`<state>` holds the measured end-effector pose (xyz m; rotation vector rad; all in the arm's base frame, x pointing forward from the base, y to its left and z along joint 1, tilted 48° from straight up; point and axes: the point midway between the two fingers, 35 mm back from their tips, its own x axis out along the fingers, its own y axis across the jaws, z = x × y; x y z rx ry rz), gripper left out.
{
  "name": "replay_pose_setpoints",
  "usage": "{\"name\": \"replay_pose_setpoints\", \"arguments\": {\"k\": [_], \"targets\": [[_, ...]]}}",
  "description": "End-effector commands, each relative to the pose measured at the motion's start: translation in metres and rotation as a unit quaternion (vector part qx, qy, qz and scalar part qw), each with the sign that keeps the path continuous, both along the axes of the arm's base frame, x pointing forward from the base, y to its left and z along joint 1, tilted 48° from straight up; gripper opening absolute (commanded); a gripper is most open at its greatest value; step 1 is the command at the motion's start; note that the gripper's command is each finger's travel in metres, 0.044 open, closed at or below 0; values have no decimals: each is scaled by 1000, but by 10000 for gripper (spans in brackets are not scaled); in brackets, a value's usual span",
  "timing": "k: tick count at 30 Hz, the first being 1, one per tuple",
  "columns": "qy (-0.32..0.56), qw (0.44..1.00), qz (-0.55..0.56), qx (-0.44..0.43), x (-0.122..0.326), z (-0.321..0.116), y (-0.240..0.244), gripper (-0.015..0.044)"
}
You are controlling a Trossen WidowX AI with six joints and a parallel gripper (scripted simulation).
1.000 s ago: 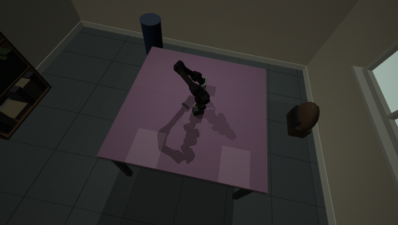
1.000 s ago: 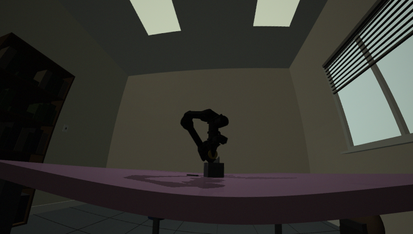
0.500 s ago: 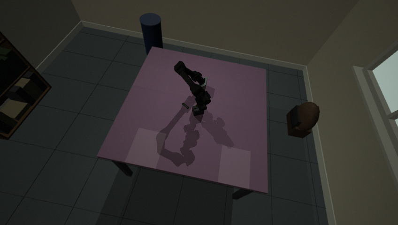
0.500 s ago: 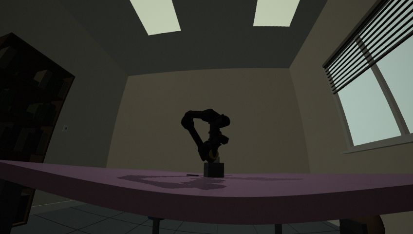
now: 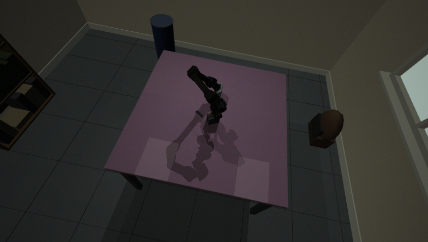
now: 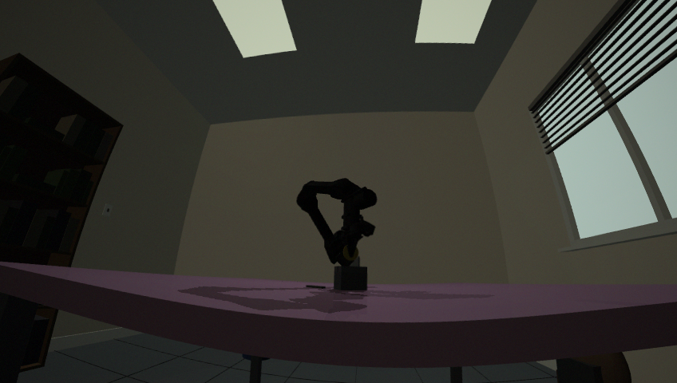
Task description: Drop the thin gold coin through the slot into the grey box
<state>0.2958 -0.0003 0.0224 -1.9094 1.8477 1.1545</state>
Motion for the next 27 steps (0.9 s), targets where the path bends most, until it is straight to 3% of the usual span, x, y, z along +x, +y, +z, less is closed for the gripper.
{"name": "replay_pose_setpoints", "arguments": {"k": [1, 27], "targets": [[6, 1000, 3, -1, -4, -2, -2, 0], [6, 1000, 2, -1, -4, -7, -8, 0]]}}
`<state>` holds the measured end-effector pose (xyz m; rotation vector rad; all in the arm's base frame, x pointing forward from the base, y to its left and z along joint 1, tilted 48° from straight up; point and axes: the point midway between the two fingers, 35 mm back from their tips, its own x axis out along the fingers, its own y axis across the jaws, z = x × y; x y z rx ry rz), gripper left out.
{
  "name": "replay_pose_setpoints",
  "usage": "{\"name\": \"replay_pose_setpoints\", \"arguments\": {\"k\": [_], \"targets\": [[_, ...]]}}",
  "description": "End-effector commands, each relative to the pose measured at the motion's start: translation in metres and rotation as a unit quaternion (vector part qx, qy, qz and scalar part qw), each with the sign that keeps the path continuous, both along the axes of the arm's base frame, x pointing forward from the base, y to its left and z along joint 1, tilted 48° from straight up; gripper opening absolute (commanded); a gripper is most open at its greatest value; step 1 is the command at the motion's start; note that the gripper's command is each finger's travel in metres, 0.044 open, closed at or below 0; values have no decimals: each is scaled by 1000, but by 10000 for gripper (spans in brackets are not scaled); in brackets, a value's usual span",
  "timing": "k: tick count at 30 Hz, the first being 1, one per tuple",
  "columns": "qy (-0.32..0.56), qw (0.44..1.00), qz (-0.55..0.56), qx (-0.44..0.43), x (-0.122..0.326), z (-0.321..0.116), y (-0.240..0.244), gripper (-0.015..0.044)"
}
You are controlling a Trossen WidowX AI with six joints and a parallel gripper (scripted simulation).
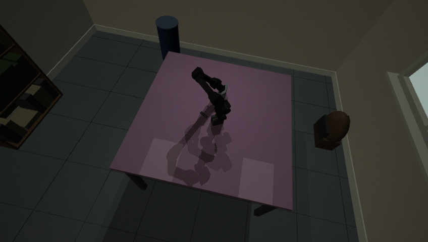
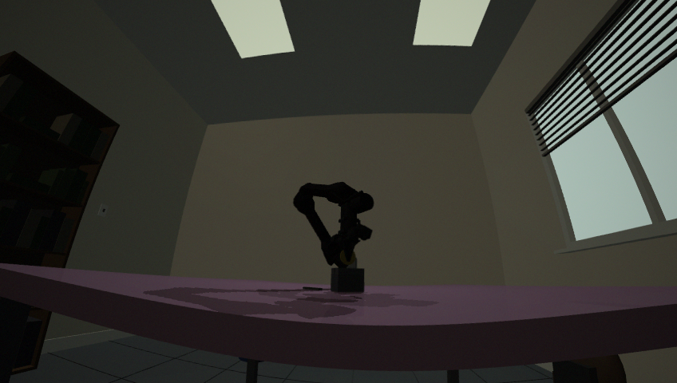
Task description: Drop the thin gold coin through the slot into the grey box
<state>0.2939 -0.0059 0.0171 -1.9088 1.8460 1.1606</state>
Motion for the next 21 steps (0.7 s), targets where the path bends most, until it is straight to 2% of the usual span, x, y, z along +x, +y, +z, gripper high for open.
{"name": "replay_pose_setpoints", "arguments": {"k": [1, 21], "targets": [[4, 1000, 2, -3, -2, -2, -3, 0], [4, 1000, 2, -3, -3, -6, -7, 0]]}}
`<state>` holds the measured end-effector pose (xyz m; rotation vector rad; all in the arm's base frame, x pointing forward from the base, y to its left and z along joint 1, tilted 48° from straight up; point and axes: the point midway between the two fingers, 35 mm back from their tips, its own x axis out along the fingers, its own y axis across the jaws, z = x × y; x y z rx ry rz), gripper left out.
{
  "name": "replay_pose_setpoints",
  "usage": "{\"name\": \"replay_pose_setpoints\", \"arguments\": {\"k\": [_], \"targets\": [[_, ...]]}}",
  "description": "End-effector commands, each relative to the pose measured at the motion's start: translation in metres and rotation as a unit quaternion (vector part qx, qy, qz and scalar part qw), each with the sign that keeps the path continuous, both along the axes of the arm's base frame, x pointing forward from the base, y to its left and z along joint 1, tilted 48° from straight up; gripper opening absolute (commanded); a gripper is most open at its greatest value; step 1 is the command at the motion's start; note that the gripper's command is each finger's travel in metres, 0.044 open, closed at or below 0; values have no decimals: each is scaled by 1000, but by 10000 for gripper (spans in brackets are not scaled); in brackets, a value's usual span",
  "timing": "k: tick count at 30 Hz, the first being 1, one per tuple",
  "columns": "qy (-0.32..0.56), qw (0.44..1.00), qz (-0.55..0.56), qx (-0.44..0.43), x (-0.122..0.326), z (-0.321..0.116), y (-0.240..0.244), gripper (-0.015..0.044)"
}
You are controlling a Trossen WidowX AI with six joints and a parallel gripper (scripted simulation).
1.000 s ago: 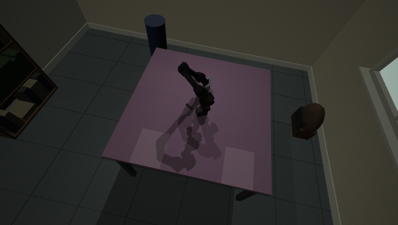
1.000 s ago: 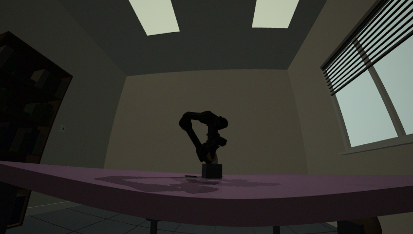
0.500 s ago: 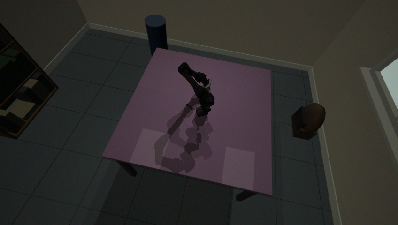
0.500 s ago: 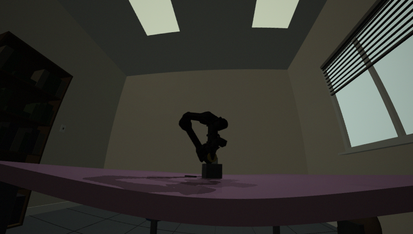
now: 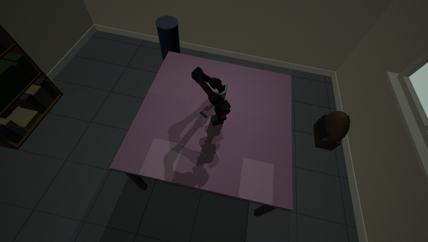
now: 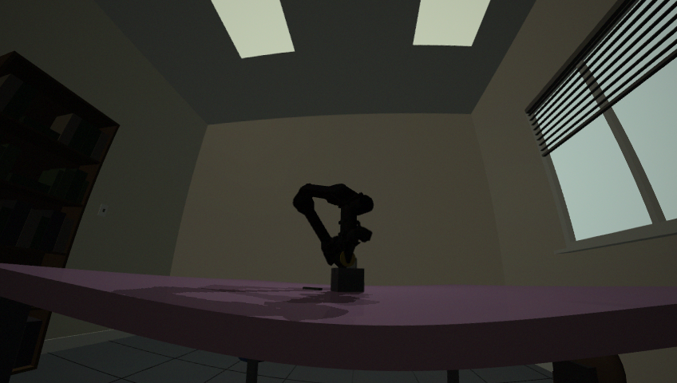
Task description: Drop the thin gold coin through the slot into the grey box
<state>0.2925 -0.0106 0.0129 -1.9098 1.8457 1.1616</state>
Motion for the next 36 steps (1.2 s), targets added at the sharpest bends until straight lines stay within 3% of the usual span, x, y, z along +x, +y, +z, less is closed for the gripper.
{"name": "replay_pose_setpoints", "arguments": {"k": [1, 7, 13, 22, 32, 36], "targets": [[4, 1000, 1, -3, -2, -2, -3, 0], [4, 1000, 1, -3, -2, -3, -4, 0], [0, 1000, 0, 0, 0, -2, -2, 157], [0, 1000, 0, 0, 0, -2, -2, 161], [1, 1000, 1, 0, 3, 17, 19, 423], [4, 1000, 3, -3, 2, 41, 44, 440]]}}
